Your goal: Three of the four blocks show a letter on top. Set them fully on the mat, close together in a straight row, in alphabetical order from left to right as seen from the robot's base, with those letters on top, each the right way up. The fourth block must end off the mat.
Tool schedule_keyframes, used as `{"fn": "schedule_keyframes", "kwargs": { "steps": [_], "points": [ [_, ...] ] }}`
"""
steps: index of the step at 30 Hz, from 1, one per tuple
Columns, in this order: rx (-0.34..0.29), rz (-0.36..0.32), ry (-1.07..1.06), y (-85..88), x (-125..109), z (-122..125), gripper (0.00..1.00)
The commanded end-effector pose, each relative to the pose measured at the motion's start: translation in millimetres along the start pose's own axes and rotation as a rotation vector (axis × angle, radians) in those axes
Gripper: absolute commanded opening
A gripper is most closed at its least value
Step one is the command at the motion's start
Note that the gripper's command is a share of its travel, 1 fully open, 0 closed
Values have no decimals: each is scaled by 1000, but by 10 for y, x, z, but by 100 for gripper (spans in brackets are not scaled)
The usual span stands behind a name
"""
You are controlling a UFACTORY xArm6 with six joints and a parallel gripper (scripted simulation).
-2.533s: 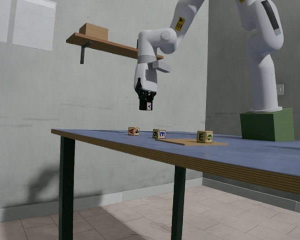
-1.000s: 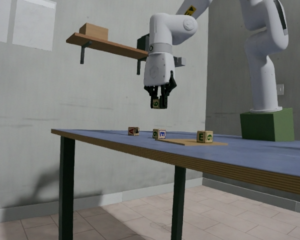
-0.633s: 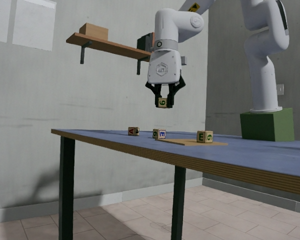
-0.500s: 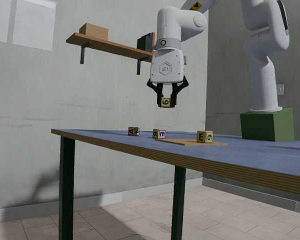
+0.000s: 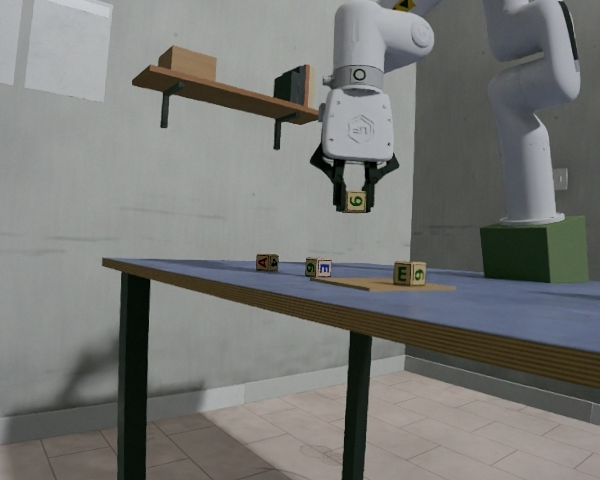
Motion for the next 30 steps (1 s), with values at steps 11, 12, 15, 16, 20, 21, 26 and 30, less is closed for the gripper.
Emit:
{"fn": "schedule_keyframes", "kwargs": {
  "steps": [11,12,15,16,20,21,26,30],
  "points": [
    [9,-16,426,53,-316,282,28],
    [10,-16,450,56,-332,299,28],
    [12,-17,511,62,-375,344,28],
    [12,-17,522,63,-382,353,28],
    [13,-18,544,65,-397,369,28],
    [13,-18,544,66,-397,369,28],
    [13,-18,544,66,-397,369,28],
    [13,-18,544,66,-397,369,28]
  ]
}}
Point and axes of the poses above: the point where the finger pads meet when closed, its own y axis back along the fingers, its own z axis across the jaws, x = y × z, the point moved 10 cm from there along y, back along the fingers, and after that the axes turned 9 degrees about -y, right-handed, at the moved point
